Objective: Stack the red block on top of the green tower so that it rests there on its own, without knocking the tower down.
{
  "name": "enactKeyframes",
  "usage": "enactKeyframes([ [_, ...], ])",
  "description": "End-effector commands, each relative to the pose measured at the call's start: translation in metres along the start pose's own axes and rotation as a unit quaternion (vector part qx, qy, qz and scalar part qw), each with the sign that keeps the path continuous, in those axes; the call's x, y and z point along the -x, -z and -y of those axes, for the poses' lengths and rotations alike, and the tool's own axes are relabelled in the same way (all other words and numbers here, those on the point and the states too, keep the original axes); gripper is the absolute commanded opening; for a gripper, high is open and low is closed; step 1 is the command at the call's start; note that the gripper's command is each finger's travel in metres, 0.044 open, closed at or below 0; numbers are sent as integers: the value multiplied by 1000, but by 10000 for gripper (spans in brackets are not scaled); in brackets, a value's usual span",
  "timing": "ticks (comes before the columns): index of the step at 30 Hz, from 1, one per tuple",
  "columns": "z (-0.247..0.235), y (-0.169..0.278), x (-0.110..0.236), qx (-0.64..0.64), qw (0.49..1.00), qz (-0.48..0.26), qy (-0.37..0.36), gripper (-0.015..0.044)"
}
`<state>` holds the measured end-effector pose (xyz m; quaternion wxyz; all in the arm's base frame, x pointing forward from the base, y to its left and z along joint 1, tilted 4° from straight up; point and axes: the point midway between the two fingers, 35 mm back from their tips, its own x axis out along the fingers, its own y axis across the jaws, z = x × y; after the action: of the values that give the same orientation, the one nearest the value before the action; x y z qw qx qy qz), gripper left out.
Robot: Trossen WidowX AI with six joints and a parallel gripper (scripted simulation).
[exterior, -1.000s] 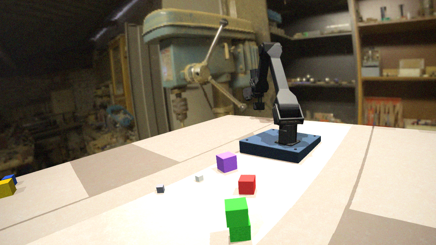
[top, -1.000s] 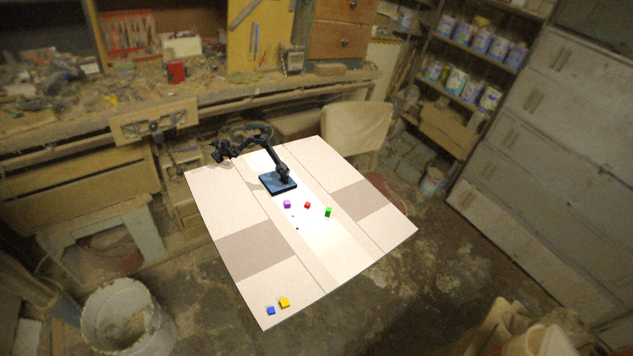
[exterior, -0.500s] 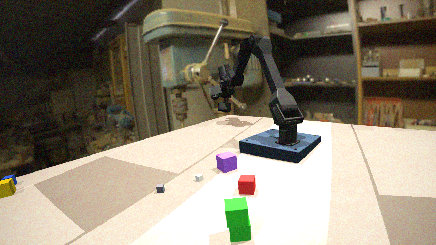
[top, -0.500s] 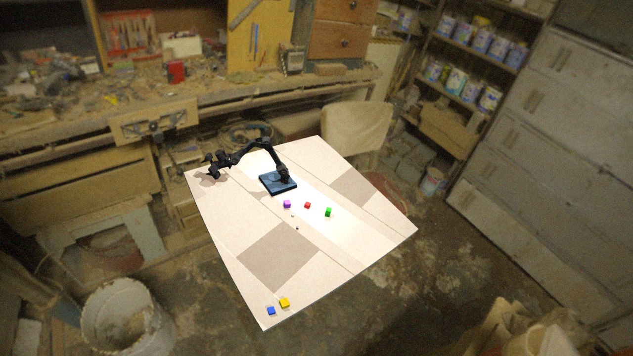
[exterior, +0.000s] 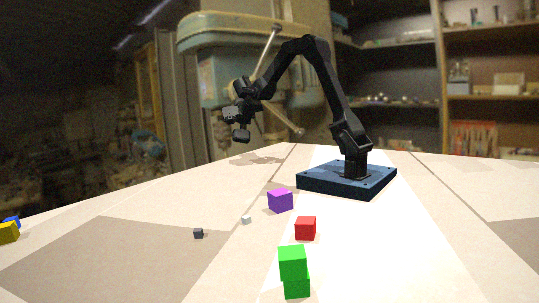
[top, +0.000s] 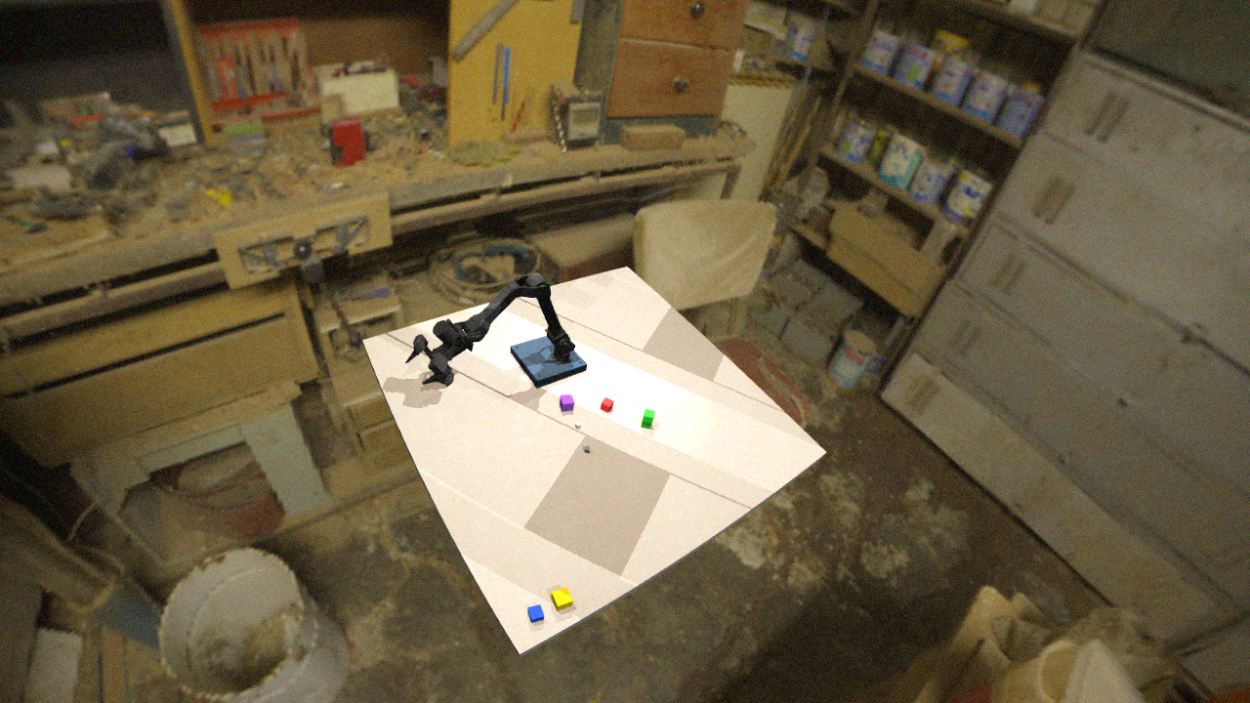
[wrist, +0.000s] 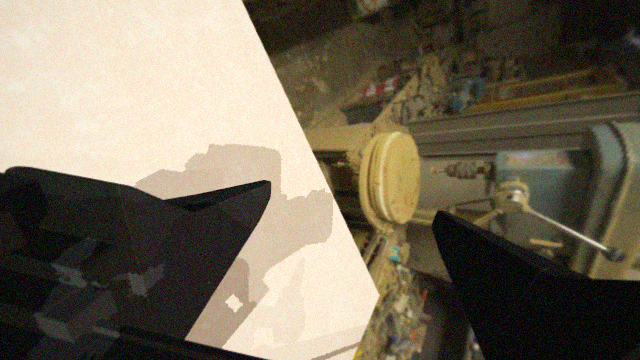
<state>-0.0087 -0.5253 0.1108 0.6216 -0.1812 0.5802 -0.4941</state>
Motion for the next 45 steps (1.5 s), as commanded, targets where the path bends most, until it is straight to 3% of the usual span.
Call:
enactKeyframes([
  [1,-27,-33,14,6,999,26,-37,440],
  [12,-117,-126,78,53,982,96,-155,440],
  [23,-205,-178,165,115,947,139,-265,440],
  [34,-282,-189,265,191,900,156,-359,440],
  [45,-340,-163,362,278,846,149,-431,440],
])
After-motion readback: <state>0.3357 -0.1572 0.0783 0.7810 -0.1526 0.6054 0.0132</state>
